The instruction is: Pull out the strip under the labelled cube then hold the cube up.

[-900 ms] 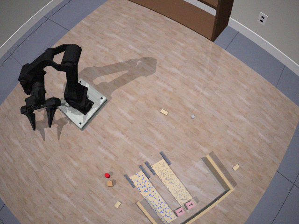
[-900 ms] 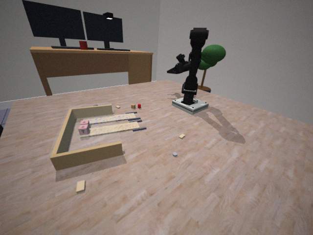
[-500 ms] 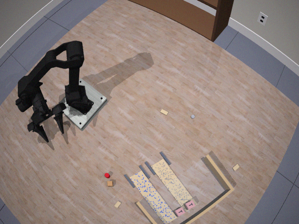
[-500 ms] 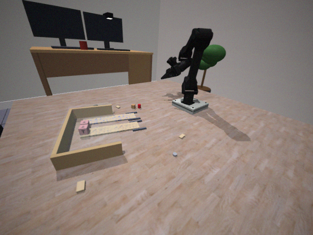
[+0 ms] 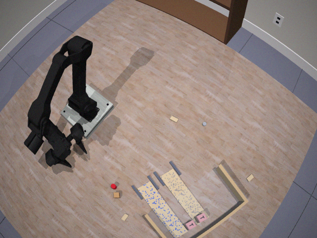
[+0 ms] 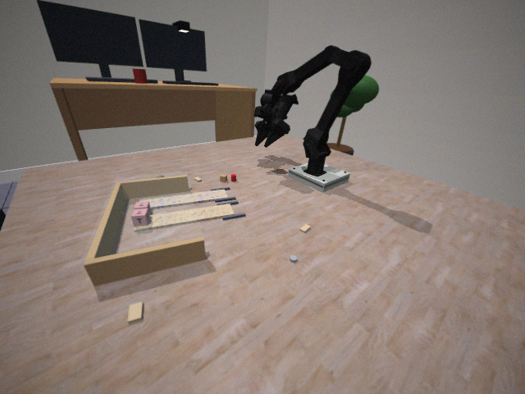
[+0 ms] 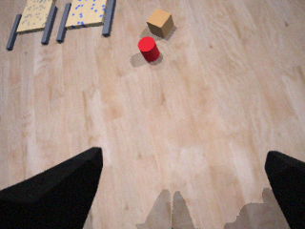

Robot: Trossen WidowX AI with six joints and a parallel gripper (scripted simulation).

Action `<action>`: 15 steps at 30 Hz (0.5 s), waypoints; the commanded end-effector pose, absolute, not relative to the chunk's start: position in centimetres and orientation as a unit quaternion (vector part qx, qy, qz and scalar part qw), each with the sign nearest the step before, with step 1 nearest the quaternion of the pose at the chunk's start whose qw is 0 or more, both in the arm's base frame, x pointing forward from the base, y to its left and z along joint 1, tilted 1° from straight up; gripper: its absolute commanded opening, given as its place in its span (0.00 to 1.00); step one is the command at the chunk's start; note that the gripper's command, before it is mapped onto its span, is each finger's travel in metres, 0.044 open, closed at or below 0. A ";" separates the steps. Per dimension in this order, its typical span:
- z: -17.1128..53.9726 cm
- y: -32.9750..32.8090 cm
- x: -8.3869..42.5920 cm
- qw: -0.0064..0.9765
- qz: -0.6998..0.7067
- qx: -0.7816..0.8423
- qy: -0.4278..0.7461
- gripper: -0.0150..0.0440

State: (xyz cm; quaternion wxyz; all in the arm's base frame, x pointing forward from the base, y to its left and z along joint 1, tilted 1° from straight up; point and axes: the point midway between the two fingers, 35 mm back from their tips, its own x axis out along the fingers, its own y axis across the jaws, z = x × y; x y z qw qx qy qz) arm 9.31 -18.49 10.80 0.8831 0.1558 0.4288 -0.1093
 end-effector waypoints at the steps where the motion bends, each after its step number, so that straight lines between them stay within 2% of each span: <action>1: 10.8 -18.5 12.2 0.873 -0.100 0.116 0.462 0.93; 8: 11.7 -17.4 17.9 0.874 -0.089 0.042 0.477 0.93; 15: 13.7 -14.2 23.9 0.893 -0.087 -0.012 0.441 0.93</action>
